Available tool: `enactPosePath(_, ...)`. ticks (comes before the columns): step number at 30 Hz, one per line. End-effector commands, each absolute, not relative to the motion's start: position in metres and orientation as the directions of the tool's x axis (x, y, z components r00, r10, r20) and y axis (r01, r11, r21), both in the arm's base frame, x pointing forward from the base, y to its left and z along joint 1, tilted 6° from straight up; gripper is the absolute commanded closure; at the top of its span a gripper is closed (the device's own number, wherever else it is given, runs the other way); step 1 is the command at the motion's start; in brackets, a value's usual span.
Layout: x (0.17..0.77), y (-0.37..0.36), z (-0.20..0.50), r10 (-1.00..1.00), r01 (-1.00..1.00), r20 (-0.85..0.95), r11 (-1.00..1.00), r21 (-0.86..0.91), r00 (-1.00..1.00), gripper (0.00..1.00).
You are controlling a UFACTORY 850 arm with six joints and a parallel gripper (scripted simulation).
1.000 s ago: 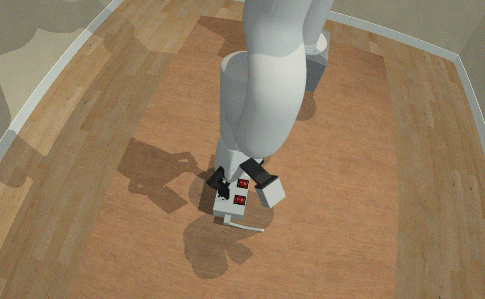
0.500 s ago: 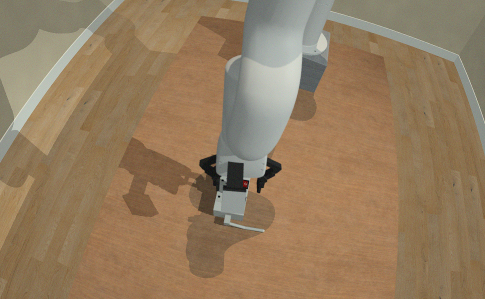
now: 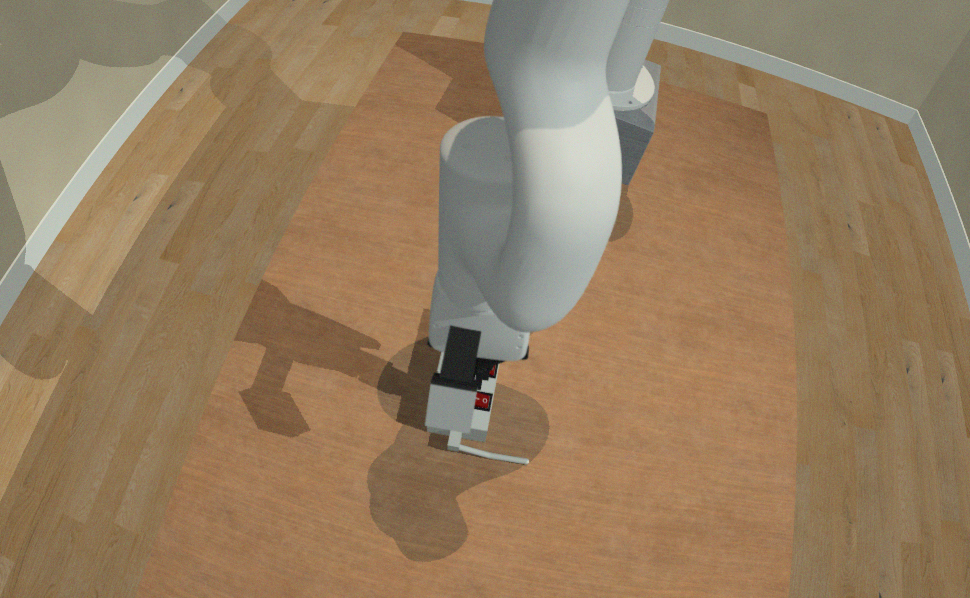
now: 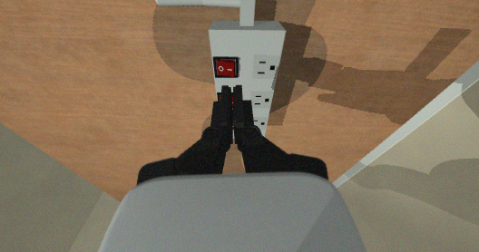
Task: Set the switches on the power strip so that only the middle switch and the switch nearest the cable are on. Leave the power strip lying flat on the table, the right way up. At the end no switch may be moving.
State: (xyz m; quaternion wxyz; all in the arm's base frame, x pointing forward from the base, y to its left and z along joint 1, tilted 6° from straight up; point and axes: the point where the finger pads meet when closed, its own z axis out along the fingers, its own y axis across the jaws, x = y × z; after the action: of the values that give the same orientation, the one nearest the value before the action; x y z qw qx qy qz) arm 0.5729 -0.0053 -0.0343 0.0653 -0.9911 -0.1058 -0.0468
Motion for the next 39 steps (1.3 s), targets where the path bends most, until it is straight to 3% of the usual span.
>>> enactPosePath(1,0.5745,-0.0048,-0.0333,0.208,0.208,0.017,-0.973,-0.102,0.978,1.00)
enactPosePath(39,0.5746,-0.0046,-0.0351,0.198,0.198,0.015,-0.975,-0.102,0.980,1.00)
